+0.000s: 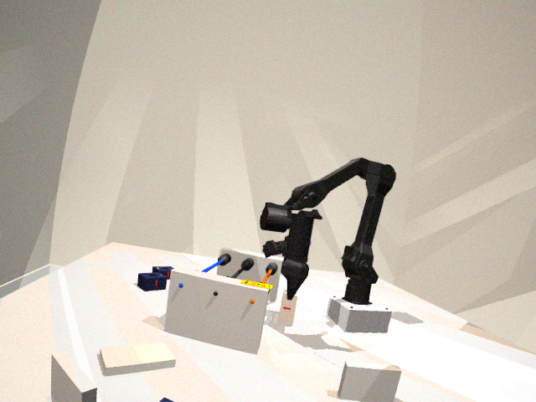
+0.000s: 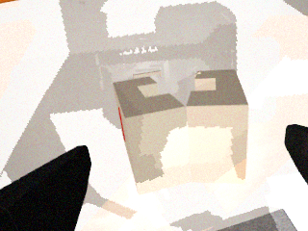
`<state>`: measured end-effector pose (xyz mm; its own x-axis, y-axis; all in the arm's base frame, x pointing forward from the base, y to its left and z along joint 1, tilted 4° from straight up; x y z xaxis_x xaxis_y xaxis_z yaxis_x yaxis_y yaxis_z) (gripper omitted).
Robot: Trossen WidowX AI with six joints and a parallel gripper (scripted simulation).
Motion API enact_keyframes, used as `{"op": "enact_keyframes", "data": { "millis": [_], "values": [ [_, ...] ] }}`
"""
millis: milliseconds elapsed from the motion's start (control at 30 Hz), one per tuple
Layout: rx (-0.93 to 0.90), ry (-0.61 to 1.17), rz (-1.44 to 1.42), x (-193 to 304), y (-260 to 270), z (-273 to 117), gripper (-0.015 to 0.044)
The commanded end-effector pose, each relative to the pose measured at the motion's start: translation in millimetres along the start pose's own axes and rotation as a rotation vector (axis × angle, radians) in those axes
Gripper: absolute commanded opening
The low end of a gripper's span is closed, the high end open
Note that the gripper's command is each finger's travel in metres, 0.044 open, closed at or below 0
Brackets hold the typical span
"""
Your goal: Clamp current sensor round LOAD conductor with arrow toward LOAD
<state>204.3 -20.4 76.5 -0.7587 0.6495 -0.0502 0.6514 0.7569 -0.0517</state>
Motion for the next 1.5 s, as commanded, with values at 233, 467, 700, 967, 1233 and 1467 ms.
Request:
{"op": "enact_keyframes", "data": {
  "millis": [233, 467, 700, 967, 1233, 1467],
  "values": [
    [0.0, 0.001, 0.0, 0.2, -0.2, 1.3, 0.0256],
    [0.0, 0.001, 0.0, 0.2, -0.2, 1.3, 0.019],
    [0.0, 0.001, 0.0, -0.8, 0.6, -3.1, 0.0085],
    [-0.001, 0.001, -0.002, -5.9, 4.7, -37.0, 0.0],
    [-0.002, 0.002, -0.003, -6.7, 5.5, -75.3, 0.0],
    [-0.002, 0.002, -0.005, -3.5, 2.9, -109.2, 0.0]
  ]
}}
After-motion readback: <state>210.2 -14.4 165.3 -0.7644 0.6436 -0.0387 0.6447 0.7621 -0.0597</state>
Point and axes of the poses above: the point midway between the two fingers, 35 mm back from their tips, its own z axis out along the fingers, its own y axis across the jaws, x = y × z, the point moved 3 cm from there along -z, back along the fingers, and after that the axes turned 14 degrees about z, right-handed, at the moved point
